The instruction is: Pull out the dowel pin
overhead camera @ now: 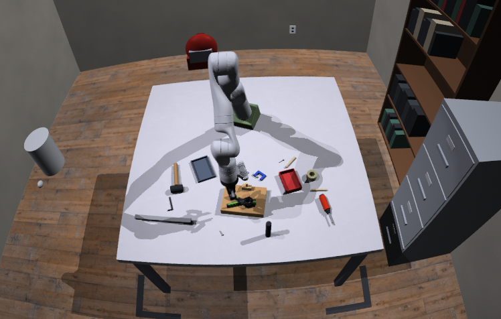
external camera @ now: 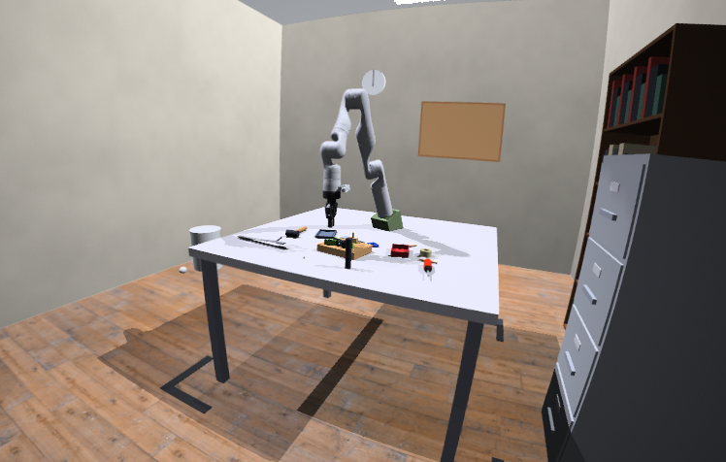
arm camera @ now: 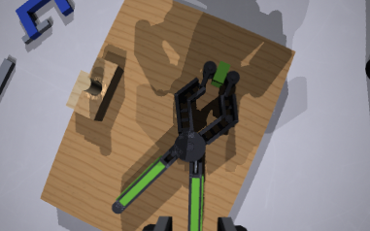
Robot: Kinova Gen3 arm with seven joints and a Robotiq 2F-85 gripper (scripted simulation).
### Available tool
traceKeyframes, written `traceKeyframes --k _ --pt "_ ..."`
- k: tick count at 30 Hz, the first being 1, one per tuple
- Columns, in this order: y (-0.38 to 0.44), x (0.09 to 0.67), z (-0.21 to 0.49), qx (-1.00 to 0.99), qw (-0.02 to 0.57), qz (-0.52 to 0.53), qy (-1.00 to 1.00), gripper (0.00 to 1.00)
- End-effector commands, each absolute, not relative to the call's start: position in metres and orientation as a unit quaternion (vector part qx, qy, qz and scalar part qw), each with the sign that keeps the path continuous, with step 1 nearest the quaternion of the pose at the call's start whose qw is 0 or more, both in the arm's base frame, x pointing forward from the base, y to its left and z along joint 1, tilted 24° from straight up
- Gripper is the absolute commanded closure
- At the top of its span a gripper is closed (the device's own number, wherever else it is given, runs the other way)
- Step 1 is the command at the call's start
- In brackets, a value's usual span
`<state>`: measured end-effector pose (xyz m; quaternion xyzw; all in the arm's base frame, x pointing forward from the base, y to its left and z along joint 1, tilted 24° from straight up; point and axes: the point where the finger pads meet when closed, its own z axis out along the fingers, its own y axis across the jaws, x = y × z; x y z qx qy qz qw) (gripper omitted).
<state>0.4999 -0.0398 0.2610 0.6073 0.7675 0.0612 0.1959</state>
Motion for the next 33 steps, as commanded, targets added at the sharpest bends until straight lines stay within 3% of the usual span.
traceKeyframes --k 1,33 --pt "-0.0396 0.5 0.2616 0.605 0.196 0.061 0.769 0.66" --pt "-0.0385 0.4979 0.2588 0.552 0.197 0.046 0.809 0.66"
